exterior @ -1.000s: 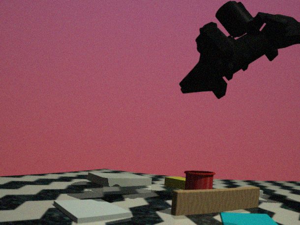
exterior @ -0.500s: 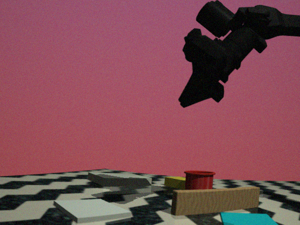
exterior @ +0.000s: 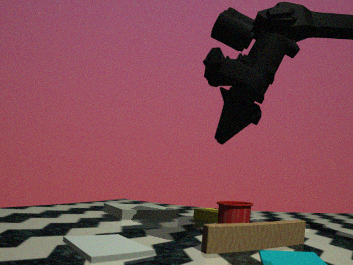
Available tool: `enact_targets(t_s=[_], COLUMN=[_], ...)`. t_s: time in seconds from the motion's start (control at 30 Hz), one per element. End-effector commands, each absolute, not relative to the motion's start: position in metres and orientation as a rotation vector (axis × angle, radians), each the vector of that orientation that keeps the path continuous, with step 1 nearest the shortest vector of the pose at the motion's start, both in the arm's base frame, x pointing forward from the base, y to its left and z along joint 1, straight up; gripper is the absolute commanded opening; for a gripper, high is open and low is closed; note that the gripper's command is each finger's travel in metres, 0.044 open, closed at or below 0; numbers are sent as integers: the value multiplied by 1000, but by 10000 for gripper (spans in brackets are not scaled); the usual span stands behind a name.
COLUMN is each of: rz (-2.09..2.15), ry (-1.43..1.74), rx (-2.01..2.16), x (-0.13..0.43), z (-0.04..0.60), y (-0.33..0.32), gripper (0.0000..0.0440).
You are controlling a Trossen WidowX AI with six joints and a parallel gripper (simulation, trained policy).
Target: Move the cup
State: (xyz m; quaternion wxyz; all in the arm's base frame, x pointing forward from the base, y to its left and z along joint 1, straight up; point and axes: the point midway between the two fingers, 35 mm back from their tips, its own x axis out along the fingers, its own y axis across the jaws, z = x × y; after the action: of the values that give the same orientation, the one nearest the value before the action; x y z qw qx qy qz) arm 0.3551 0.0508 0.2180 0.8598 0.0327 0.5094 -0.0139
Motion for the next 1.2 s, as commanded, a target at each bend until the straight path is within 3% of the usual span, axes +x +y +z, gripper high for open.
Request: enact_targets(t_s=[0.0,0.7,1.17], rz=[-36,-31,-2], ry=[1121,1420,1544], rx=[43,-103,-177], x=[356,347,341], z=[212,177,145], y=[47,10,-20], gripper=[116,101,135])
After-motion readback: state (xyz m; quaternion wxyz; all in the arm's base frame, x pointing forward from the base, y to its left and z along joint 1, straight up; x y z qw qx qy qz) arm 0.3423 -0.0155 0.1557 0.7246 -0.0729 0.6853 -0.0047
